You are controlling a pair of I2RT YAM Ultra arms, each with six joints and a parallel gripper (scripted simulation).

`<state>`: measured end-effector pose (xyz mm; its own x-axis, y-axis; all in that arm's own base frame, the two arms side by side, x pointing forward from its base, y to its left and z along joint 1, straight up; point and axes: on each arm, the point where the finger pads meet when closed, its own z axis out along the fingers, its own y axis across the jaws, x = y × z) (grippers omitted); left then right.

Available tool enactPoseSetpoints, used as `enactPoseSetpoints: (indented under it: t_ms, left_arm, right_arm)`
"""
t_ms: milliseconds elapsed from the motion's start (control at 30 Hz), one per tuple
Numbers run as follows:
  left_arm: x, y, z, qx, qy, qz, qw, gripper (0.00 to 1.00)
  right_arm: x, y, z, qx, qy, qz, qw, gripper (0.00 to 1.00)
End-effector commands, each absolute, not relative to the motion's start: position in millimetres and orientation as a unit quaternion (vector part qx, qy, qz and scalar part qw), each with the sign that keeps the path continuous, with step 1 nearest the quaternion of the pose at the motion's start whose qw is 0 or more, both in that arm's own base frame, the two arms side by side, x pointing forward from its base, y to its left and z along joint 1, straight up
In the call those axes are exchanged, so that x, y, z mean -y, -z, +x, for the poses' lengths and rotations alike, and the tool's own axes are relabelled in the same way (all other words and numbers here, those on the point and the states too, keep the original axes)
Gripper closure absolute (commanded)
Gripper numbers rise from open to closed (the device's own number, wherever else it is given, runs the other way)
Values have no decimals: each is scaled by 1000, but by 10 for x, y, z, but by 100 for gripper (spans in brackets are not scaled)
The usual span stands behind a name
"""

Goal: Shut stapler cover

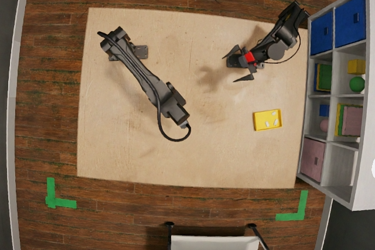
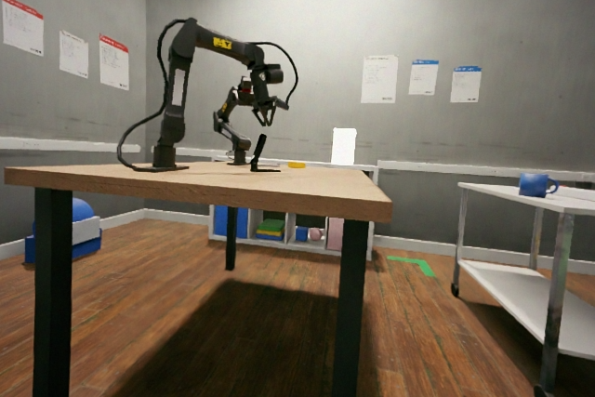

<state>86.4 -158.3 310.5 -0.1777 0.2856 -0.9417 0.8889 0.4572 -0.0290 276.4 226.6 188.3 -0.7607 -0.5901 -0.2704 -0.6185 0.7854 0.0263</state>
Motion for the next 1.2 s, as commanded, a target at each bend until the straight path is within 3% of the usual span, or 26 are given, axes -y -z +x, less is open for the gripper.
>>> enactPoseSetpoints:
  t_ms: [0,600,1167]
  left_arm:
    - [1575,-3088,821,-699,312,425,484,0]
    - [1575,-3088,821,-699,312,425,484,0]
    - [1575,-3088,821,-699,312,425,484,0]
  right_arm:
    - [-2302,-2054,2840,-915,-89,-315,236,50]
    - [-1883,-1728,2407,-876,-118,-305,354,50]
    - [-1819,-1636,2323,-878,-118,-304,350,50]
